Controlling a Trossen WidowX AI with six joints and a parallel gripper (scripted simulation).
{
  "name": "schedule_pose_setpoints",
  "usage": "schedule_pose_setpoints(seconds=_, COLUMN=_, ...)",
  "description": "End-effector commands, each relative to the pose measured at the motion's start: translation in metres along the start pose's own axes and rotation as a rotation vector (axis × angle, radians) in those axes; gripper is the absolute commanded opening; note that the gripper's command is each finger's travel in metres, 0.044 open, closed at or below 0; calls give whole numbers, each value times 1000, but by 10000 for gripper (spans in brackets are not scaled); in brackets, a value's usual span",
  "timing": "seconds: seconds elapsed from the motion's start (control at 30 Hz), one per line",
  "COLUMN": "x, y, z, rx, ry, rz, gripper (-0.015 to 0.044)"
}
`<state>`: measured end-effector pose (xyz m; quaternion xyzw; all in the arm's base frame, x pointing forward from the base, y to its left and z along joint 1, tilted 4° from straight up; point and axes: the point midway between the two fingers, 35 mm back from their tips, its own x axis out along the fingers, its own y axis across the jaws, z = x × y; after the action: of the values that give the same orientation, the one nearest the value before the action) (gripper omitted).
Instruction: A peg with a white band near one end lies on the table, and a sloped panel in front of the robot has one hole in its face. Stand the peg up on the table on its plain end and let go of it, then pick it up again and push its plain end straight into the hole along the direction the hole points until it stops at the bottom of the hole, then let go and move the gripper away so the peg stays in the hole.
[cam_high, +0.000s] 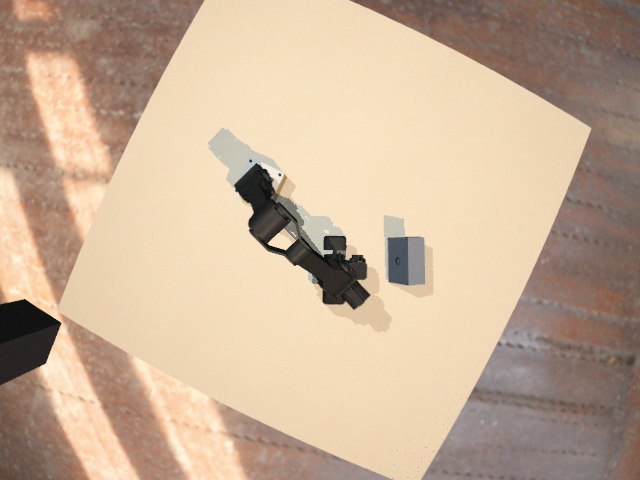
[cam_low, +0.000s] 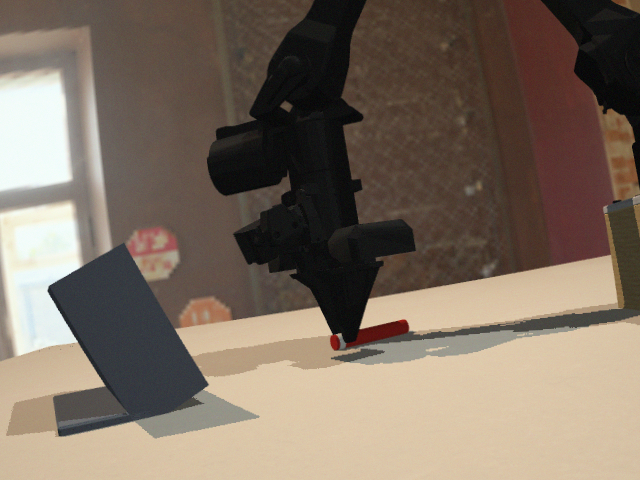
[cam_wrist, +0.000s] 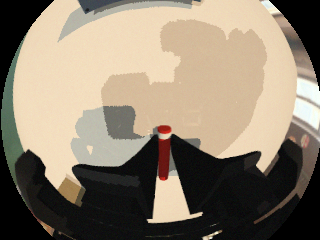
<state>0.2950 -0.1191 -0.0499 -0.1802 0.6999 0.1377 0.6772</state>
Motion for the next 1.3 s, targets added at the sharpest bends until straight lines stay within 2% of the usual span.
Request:
schedule_pose_setpoints(seconds=0.0, x=-2, y=0, z=-1, rx=-2, ry=-32, rz=0, gripper=49)
schedule_pose_setpoints(seconds=1.27, x=-22, y=0, z=-18, rx=-1, ry=-369, rz=-1, gripper=49)
